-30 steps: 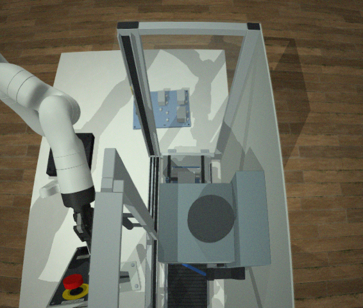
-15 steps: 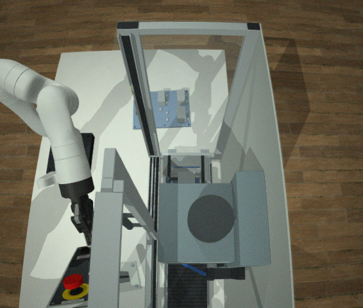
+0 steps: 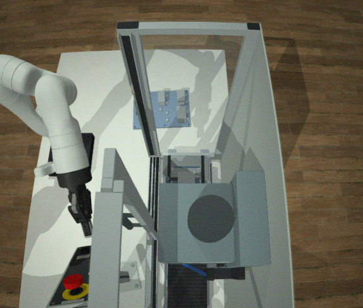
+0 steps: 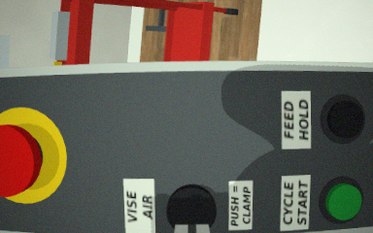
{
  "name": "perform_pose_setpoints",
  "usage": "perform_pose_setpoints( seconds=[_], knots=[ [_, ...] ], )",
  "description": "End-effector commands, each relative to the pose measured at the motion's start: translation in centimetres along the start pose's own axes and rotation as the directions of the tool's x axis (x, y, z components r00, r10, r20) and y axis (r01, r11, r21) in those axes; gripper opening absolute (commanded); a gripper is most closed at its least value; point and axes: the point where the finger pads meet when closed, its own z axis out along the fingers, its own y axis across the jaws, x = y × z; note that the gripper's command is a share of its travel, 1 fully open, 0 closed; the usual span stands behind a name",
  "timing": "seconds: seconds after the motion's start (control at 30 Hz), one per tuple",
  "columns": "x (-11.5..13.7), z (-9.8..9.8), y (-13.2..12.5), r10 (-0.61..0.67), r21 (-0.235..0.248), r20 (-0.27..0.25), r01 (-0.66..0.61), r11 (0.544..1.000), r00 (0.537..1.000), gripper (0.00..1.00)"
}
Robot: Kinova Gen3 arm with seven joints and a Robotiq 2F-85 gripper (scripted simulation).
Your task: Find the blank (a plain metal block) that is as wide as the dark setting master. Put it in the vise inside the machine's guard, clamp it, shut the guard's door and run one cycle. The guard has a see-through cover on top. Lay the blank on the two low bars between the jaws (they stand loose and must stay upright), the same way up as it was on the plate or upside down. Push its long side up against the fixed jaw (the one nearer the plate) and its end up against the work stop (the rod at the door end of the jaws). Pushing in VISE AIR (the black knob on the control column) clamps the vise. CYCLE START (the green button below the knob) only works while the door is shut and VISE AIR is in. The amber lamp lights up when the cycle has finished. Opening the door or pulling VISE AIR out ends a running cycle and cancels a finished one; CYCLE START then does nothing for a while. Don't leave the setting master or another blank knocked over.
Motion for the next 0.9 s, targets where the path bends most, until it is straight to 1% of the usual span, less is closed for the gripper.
perform_pose_setpoints(
  seconds=[0.0, 0.07, 0.87],
  knots=[
    [0.0, -1.5, -0.1, 0.001, 0.001, 0.001, -0.001, 1.000, 1.000, 0.10],
    [0.0, -2.6, -0.1, 0.001, 0.001, 0.001, -0.001, 1.000, 1.000, 0.10],
    [0.0, -2.6, -0.1, 0.001, 0.001, 0.001, -0.001, 1.000, 1.000, 0.10]
  ],
)
